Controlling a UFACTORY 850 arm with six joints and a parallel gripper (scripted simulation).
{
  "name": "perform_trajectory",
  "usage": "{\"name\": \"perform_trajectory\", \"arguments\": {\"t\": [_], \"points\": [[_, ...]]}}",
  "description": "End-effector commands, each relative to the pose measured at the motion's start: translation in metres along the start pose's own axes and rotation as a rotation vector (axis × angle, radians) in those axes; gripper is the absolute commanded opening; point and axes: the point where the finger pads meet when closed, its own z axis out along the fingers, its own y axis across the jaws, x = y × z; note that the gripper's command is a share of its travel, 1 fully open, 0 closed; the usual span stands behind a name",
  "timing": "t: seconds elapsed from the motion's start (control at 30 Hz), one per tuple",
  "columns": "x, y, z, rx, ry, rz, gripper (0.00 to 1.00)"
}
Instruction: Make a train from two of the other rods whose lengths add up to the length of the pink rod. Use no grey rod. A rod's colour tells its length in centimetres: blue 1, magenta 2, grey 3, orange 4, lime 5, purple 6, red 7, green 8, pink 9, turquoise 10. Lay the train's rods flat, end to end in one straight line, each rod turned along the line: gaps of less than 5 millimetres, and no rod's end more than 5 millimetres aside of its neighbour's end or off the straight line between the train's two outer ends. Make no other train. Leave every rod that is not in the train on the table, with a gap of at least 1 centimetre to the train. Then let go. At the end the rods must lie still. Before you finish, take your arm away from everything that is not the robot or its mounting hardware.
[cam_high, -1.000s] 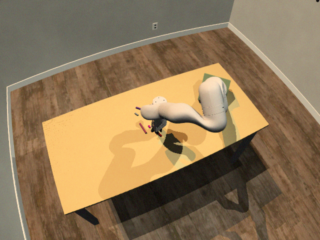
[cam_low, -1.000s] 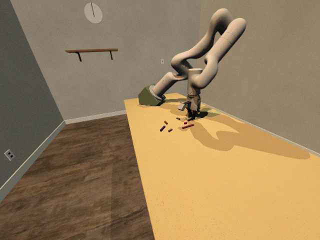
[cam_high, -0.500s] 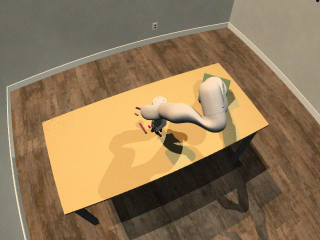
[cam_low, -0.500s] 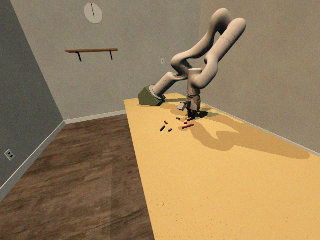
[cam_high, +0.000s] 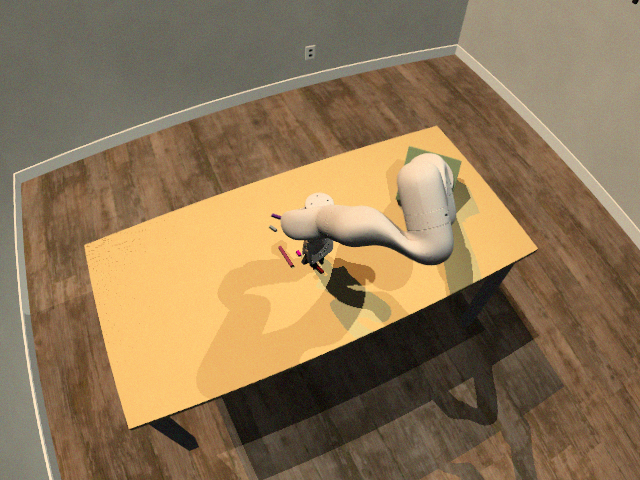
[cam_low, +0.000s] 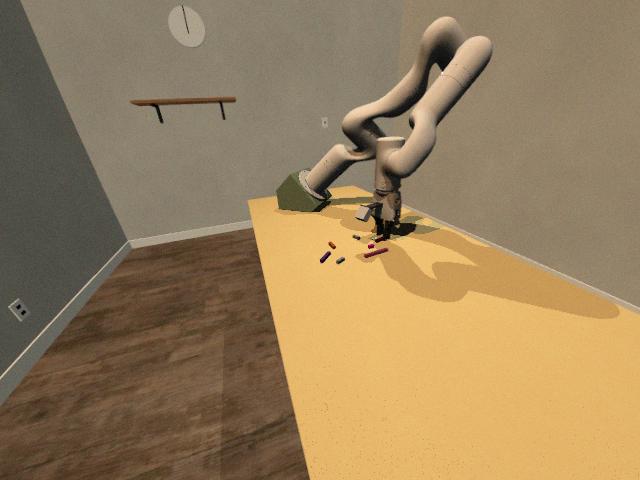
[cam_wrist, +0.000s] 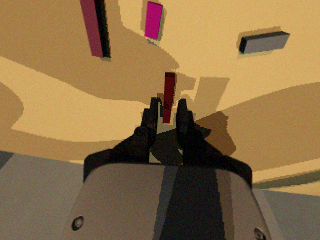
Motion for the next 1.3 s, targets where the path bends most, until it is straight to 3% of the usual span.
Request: {"name": "perform_trajectory", "arguments": {"t": [0.0, 1.27], "points": [[0.000, 0.000, 0.000, 0.001, 0.000, 0.000, 0.24], [0.000, 0.000, 0.013, 0.001, 0.000, 0.000, 0.24]]}}
